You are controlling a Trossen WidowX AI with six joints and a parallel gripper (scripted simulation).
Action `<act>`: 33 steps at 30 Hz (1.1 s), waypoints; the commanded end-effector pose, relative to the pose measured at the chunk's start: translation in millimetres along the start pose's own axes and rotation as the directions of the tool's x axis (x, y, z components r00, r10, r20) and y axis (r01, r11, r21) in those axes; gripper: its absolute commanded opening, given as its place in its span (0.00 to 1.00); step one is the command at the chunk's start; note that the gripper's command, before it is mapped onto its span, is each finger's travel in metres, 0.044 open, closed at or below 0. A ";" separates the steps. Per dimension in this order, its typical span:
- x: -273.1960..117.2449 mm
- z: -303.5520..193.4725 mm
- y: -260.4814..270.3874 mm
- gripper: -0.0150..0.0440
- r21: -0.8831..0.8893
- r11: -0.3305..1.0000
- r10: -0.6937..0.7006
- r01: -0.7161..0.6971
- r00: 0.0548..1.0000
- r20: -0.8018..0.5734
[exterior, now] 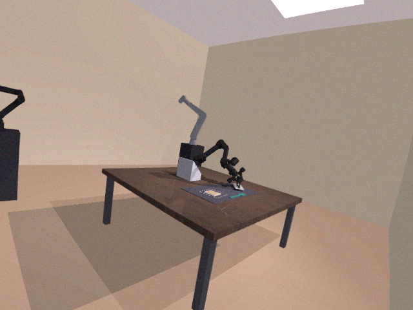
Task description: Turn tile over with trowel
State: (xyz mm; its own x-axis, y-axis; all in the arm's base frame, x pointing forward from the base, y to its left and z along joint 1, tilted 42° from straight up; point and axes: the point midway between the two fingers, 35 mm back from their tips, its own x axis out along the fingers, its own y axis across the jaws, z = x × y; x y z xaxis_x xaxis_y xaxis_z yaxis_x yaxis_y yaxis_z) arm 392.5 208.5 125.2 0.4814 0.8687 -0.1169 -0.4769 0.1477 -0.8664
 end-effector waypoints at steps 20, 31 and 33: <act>9.2 -2.3 10.8 0.70 0.001 1.000 -0.010 0.010 1.000 -0.009; 8.1 -2.4 10.7 0.76 0.001 1.000 -0.010 0.010 1.000 -0.009; -1.0 -3.0 10.4 0.76 0.000 1.000 -0.009 0.009 1.000 -0.009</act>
State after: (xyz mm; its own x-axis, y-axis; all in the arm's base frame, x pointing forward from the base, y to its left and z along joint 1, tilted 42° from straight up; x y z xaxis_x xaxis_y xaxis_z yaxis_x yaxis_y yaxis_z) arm 392.1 215.2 113.1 0.4910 0.8636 -0.1144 -0.4743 0.1548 -0.8667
